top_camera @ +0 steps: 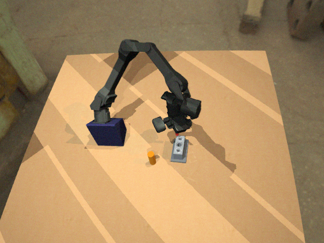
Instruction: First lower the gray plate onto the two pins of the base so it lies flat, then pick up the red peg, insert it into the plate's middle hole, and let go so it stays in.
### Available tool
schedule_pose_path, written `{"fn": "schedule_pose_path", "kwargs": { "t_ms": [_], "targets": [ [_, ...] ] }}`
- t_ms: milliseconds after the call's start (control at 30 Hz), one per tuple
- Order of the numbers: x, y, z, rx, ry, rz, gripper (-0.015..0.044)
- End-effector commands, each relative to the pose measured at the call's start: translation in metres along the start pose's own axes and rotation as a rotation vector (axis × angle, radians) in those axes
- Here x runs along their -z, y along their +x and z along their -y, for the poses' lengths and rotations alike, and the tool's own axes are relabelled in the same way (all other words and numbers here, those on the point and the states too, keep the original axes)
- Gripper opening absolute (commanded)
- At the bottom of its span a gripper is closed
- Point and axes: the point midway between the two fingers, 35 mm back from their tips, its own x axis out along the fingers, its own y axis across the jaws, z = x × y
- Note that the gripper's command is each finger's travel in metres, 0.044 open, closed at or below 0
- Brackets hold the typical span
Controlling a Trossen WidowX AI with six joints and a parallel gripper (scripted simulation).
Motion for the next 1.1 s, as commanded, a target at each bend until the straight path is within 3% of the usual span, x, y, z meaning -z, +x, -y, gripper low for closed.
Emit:
{"fn": "schedule_pose_path", "kwargs": {
  "t_ms": [0, 300, 1067],
  "targets": [
    [-0.014, 0.000, 0.002, 0.001, -0.004, 0.003, 0.0000],
    [-0.040, 0.003, 0.010, -0.002, -0.006, -0.001, 0.0000],
    [-0.041, 0.003, 0.008, -0.003, -0.006, -0.001, 0.0000]
  ]
}}
